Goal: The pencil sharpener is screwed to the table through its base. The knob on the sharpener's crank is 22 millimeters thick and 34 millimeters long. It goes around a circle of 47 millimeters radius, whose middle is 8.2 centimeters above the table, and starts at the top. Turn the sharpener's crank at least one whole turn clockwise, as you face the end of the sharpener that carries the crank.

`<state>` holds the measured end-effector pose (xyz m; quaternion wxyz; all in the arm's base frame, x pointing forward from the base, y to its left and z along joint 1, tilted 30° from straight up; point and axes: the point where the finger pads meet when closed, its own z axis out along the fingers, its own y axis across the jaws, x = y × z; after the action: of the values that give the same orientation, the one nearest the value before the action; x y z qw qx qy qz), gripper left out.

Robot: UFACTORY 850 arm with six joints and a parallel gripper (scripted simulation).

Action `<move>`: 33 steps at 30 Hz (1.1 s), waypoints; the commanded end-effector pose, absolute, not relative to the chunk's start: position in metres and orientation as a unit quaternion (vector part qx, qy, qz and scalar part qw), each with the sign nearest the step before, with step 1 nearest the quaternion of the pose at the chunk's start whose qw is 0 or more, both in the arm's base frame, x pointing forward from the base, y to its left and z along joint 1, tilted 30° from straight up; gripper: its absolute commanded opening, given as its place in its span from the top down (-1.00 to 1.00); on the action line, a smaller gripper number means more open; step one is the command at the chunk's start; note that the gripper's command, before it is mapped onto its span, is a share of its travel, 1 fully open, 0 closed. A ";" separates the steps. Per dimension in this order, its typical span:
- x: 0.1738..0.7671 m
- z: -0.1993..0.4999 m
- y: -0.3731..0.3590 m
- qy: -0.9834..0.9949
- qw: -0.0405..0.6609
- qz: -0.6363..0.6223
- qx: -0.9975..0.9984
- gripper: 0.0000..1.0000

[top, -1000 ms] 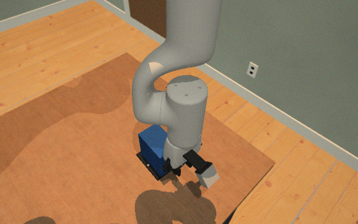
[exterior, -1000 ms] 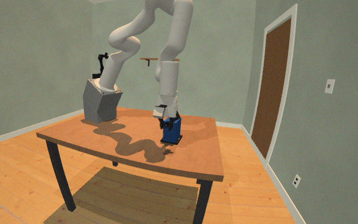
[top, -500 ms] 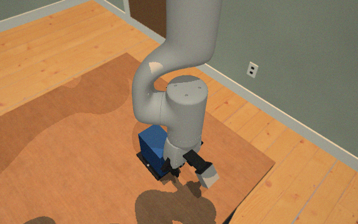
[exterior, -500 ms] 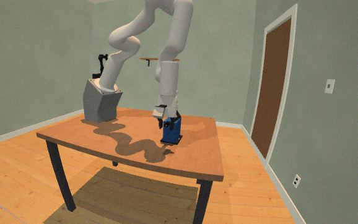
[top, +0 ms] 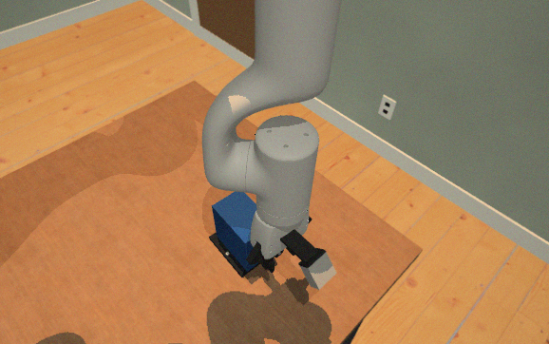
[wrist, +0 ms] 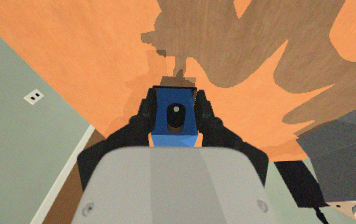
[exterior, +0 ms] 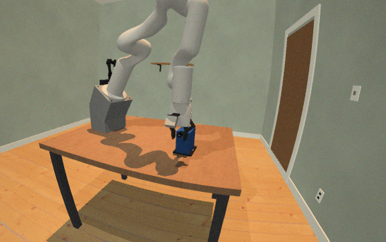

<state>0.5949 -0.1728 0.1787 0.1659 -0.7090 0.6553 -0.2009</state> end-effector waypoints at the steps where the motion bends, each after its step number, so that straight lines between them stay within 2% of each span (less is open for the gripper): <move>1: 0.595 0.179 -0.173 0.655 0.166 -0.202 -0.709 -0.09; 33: 0.582 0.203 -0.172 0.655 0.166 -0.202 -0.709 -0.09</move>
<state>0.5849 -0.1722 0.1956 0.1663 -0.7083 0.6552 -0.2034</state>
